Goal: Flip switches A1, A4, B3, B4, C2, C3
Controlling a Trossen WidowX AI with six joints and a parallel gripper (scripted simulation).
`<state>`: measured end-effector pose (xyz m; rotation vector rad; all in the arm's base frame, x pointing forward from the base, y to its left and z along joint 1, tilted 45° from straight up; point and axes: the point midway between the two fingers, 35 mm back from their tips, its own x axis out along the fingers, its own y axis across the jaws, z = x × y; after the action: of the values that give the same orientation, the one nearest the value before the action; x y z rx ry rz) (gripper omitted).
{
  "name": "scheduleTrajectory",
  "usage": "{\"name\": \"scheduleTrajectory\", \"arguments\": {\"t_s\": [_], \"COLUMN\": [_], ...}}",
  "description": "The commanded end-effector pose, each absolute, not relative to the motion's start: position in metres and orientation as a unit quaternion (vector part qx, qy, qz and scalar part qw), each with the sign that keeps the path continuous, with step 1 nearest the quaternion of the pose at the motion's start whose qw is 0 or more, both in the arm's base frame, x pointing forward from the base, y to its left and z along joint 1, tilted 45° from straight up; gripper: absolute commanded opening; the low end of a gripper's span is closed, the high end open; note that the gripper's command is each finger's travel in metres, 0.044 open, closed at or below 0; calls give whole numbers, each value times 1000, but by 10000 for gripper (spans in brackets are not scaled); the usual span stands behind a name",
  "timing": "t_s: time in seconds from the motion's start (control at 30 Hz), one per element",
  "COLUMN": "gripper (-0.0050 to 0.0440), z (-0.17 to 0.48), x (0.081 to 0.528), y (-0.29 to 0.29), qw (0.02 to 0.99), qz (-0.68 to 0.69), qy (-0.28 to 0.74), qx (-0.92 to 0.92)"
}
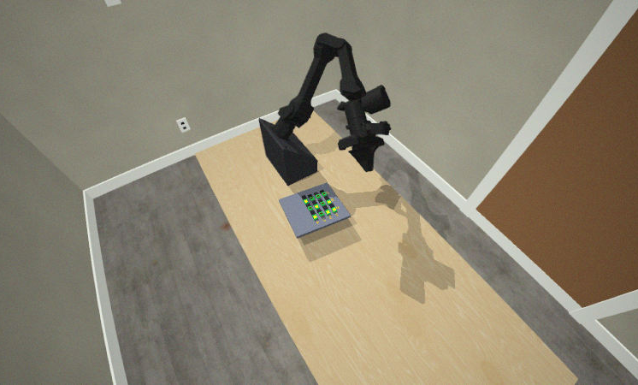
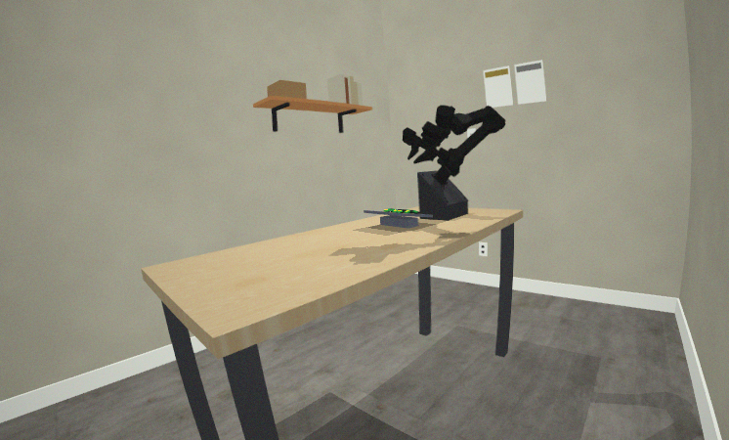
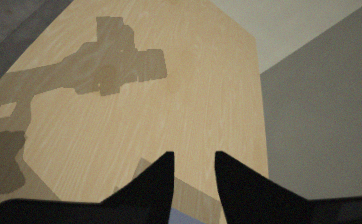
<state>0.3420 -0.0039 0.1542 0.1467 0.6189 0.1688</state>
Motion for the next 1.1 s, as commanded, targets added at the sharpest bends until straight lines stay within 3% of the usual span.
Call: {"name": "scheduleTrajectory", "arguments": {"t_s": [0.0,0.07,0.5,1.07], "gripper": [40,0,0,-13], "z": [131,100,26,-6], "x": [352,344,305,302], "y": [-7,-7,2,30], "qw": [919,885,716,696], "qz": [110,125,177,172], "qy": [367,430,591,599], "qx": [89,125,328,356]}}
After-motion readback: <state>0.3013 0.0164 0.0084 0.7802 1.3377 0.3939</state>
